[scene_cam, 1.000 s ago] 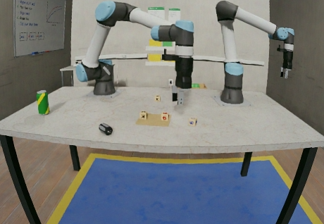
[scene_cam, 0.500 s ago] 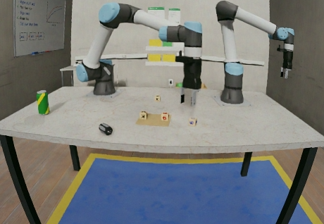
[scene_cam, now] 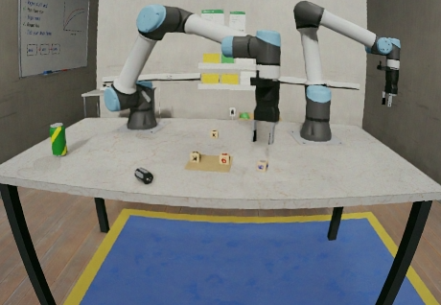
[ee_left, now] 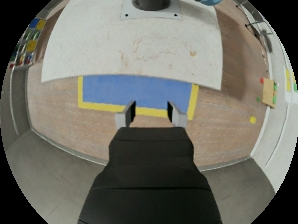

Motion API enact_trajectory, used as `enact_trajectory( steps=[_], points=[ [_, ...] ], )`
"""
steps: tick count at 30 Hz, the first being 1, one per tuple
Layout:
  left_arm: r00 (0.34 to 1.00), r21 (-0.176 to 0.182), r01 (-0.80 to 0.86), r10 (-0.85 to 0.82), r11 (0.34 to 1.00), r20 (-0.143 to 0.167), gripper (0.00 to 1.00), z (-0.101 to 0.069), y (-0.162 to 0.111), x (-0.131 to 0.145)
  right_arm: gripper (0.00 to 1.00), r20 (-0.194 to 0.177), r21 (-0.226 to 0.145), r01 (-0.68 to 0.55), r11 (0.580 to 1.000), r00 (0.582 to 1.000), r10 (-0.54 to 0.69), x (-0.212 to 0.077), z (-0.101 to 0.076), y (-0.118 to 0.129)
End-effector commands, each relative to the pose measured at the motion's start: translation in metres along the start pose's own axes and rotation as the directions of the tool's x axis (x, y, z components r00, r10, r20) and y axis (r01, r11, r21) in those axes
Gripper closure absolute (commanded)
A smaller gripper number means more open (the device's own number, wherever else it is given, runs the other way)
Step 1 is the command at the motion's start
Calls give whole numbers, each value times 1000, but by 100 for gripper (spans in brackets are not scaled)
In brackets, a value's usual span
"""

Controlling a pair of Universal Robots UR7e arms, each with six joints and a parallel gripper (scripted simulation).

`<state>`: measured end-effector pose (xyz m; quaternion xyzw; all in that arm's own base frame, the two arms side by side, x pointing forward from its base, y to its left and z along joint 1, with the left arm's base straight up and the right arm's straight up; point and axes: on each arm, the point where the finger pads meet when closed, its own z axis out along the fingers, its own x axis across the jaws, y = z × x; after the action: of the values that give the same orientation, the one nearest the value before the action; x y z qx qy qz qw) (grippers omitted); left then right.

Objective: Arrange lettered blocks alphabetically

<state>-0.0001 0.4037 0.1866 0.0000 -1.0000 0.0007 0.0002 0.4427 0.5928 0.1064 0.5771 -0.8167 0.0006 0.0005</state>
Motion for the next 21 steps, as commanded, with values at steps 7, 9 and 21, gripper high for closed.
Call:
enact_trajectory(
  steps=[7,9,21],
  points=[
    [1000,-1,0,0,1000,0,0,0,0,0,0,2,0,35,999,999,-35,-3,-1,2],
    [1000,-1,0,0,1000,0,0,0,0,0,0,2,0,36,999,999,-36,-4,-1,2],
    [1000,-1,0,0,1000,0,0,0,0,0,0,2,0,36,999,999,-36,-4,-1,2]
  ],
)
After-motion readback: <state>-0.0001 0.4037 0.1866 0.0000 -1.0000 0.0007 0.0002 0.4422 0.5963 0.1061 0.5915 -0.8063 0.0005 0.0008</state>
